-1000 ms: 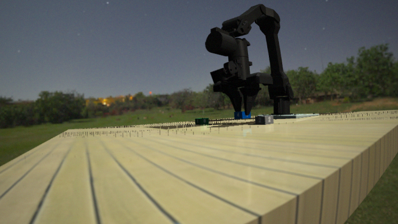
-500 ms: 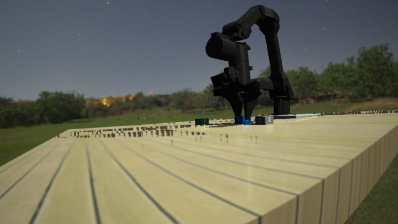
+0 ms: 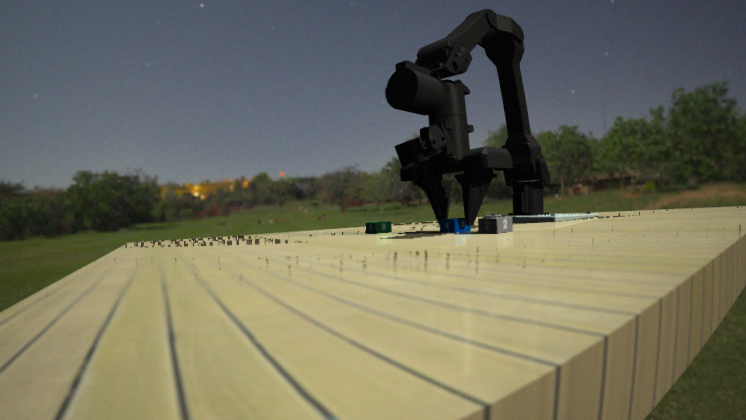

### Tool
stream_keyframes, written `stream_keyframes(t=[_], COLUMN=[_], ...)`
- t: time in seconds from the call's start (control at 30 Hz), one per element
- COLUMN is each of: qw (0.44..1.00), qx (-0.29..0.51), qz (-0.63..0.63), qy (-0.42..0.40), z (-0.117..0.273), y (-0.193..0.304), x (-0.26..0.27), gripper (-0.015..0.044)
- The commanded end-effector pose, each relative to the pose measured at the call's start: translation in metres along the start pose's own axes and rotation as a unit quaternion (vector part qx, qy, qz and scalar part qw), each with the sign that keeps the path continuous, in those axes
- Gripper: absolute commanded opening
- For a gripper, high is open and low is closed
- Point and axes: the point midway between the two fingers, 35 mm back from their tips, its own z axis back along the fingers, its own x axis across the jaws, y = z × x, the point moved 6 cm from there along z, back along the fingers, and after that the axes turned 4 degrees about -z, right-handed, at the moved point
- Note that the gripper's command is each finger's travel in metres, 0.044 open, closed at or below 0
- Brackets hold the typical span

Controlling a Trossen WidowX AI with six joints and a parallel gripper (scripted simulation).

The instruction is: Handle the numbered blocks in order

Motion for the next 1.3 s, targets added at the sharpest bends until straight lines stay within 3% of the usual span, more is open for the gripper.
stream_keyframes(t=[0.0, 0.07, 0.4, 0.47, 0.63, 0.77, 1.03, 1.27], qw=[1.0, 1.0, 1.0, 1.0, 1.0, 1.0, 1.0, 1.0], qx=[0.0, 0.0, 0.0, -0.001, -0.001, 0.0, -0.001, -0.001], qz=[-0.001, -0.001, -0.001, 0.001, 0.0, -0.001, -0.001, -0.009], qy=[-0.001, -0.001, -0.001, -0.002, -0.002, -0.001, 0.0, 0.017], z=[0.0, 0.0, 0.036, 0.045, 0.108, 0.117, 0.117, 0.118], y=[0.0, 0.0, 0.0, -0.001, -0.001, 0.0, -0.001, -0.029], x=[0.0, 0.0, 0.0, 0.001, 0.001, 0.0, -0.002, -0.092], gripper=[0.0356, 0.04, 0.04, 0.0348, 0.0216, 0.012, 0.012, 0.012])
